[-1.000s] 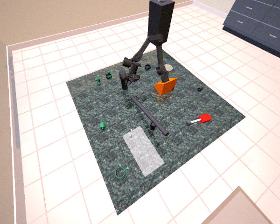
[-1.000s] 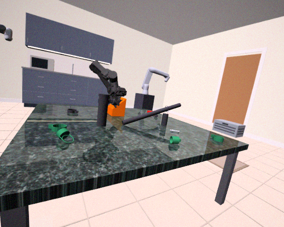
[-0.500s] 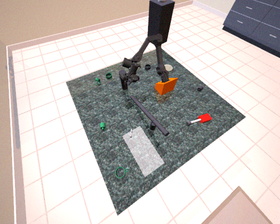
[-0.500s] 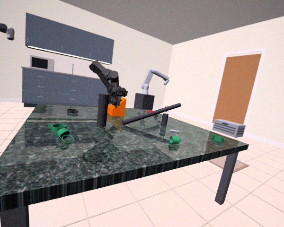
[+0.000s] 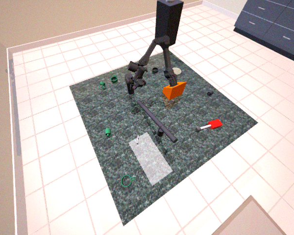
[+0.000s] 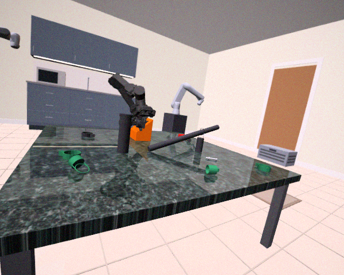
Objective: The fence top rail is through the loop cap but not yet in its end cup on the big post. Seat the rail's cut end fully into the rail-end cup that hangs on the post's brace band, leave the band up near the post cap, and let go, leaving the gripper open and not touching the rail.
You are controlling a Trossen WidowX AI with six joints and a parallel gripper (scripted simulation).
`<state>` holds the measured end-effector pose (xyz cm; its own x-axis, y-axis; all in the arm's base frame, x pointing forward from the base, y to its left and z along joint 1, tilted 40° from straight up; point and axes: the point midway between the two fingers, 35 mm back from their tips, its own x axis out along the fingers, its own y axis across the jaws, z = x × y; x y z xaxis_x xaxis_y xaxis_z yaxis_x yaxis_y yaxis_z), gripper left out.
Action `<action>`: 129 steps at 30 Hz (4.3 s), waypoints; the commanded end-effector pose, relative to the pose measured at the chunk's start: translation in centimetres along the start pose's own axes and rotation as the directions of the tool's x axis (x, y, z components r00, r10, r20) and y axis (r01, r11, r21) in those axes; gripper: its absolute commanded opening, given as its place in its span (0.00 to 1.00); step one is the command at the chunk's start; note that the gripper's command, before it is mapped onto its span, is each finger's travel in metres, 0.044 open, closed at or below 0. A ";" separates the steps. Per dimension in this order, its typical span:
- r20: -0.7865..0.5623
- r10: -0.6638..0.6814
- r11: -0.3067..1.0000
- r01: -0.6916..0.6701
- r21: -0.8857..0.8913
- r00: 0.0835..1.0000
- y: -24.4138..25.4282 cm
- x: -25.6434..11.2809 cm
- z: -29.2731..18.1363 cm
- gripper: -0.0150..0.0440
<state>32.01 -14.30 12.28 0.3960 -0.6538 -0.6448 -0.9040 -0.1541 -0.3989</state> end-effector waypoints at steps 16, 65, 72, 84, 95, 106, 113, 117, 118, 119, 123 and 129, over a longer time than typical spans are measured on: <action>0.025 -0.001 0.999 0.002 -0.034 1.000 0.2 -0.1 0.1 0.25; 0.053 0.006 0.877 -0.031 0.479 0.999 -3.3 -5.7 7.6 1.00; 0.070 0.011 0.568 -0.064 0.820 0.997 -4.2 -8.6 11.6 1.00; 0.055 0.005 0.157 -0.055 0.986 0.998 -4.6 -12.1 15.4 1.00; 0.051 0.002 0.057 -0.051 0.997 0.999 -4.6 -12.5 15.8 1.00; 0.051 0.002 0.057 -0.051 0.997 0.999 -4.6 -12.5 15.8 1.00; 0.042 0.141 0.467 -0.103 0.878 0.989 -4.1 -9.4 17.1 1.00; 0.032 0.279 0.758 -0.241 0.606 0.960 -3.1 -6.4 18.2 1.00; 0.029 0.313 0.807 -0.282 0.519 0.949 -2.8 -5.6 18.5 1.00; 0.026 0.348 0.844 -0.325 0.427 0.937 -2.4 -4.9 18.7 1.00; 0.017 0.475 0.878 -0.476 0.047 0.880 -0.9 -2.0 19.7 1.00; 0.016 0.496 0.868 -0.496 -0.020 0.868 -0.7 -1.6 19.8 1.00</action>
<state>35.28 2.97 4.51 0.0679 -0.6497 -0.7571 -0.8236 0.3918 -0.4101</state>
